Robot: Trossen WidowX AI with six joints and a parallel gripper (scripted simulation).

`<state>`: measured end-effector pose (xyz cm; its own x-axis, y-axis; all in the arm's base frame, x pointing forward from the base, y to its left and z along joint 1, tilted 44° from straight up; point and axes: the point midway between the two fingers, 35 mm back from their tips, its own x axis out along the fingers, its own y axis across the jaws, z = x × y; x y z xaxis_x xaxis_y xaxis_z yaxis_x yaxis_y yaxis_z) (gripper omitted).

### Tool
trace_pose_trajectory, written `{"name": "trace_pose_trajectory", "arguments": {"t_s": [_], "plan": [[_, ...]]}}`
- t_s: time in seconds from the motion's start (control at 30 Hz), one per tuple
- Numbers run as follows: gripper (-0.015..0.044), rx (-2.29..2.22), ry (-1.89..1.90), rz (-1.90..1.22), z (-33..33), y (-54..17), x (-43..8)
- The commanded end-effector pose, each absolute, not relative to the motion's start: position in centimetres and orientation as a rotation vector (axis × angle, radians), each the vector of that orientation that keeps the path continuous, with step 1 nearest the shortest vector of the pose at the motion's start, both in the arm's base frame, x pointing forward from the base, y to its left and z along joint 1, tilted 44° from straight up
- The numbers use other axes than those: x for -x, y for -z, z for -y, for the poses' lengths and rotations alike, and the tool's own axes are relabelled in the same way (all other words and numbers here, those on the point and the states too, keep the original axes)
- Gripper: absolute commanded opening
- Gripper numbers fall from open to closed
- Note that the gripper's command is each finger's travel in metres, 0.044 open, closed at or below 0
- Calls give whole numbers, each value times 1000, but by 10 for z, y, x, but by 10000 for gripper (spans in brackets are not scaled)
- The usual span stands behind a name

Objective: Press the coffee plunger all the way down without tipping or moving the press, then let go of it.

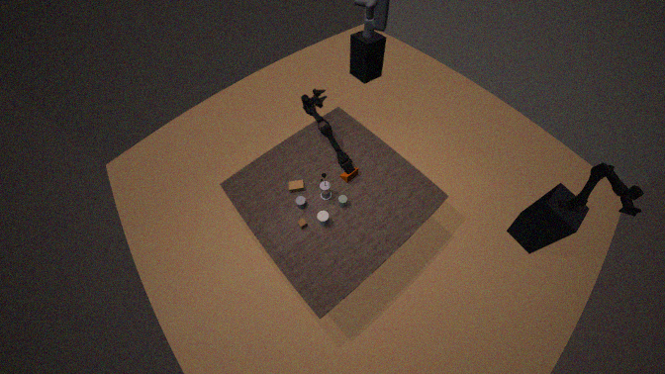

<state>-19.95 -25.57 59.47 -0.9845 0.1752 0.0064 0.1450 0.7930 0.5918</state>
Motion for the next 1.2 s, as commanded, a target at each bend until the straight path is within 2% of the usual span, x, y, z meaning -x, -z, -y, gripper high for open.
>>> {"name": "trace_pose_trajectory", "arguments": {"t_s": [0.0, 0.03, 0.27, 0.57, 0.67, 0.9, 1.0, 1.17], "plan": [[426, -255, -964, -2934, 256, -595, 199], [440, -246, -959, -2949, 256, -598, 197], [440, -145, -1125, -2985, 274, -600, 186], [440, 174, -1430, -3033, 319, -599, 132], [440, 338, -1578, -3001, 338, -590, 99], [440, 823, -2024, -2863, 374, -558, -13], [440, 932, -2206, -2798, 372, -552, -40], [440, 1242, -2450, -2680, 365, -532, -112]]}}
